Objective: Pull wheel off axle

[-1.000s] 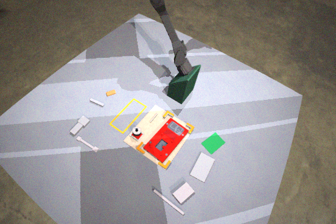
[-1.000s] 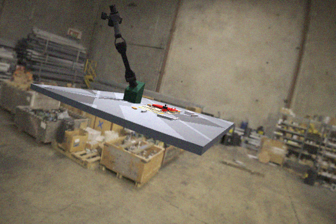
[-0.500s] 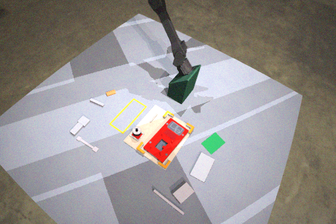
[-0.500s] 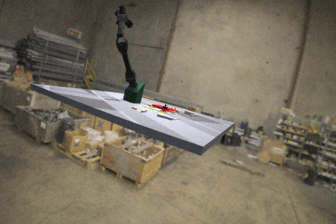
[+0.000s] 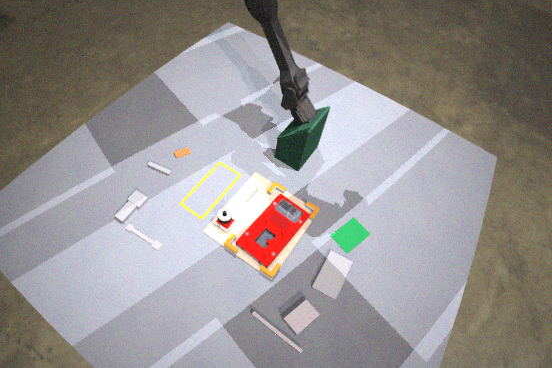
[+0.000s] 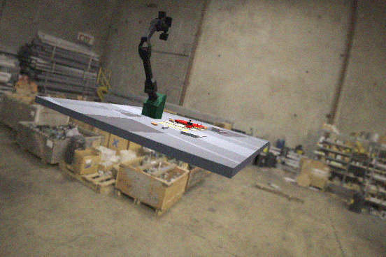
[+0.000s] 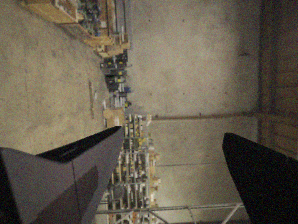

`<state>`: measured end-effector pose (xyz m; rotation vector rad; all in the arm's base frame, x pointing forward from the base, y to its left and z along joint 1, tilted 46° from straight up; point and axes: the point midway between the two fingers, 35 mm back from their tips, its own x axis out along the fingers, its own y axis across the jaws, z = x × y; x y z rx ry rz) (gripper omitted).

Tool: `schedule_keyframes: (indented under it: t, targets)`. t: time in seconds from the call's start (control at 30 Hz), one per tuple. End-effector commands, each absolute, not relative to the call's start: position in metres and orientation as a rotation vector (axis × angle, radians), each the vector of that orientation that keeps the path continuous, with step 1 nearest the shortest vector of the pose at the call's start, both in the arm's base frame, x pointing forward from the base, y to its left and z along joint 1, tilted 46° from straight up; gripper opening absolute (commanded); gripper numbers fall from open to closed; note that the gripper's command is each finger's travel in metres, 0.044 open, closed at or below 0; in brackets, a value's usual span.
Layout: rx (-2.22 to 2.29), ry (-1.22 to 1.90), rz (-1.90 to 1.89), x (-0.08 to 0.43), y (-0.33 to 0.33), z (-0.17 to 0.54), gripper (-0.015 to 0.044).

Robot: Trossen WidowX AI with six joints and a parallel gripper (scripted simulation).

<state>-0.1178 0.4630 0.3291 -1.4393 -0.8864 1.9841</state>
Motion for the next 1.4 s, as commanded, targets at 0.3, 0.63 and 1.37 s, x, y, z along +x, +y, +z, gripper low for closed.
schedule_keyframes:
  t: [0.3, 0.63, 1.37]
  targets:
    - [-1.202, 0.254, 1.553, 0.067, 0.469, 0.238, 0.0300]
    - [-0.939, 0.716, 1.141, 0.154, 0.431, 0.189, 0.0300]
    - [-0.187, 1.165, -0.110, 0.322, 0.250, 0.088, 0.0300]
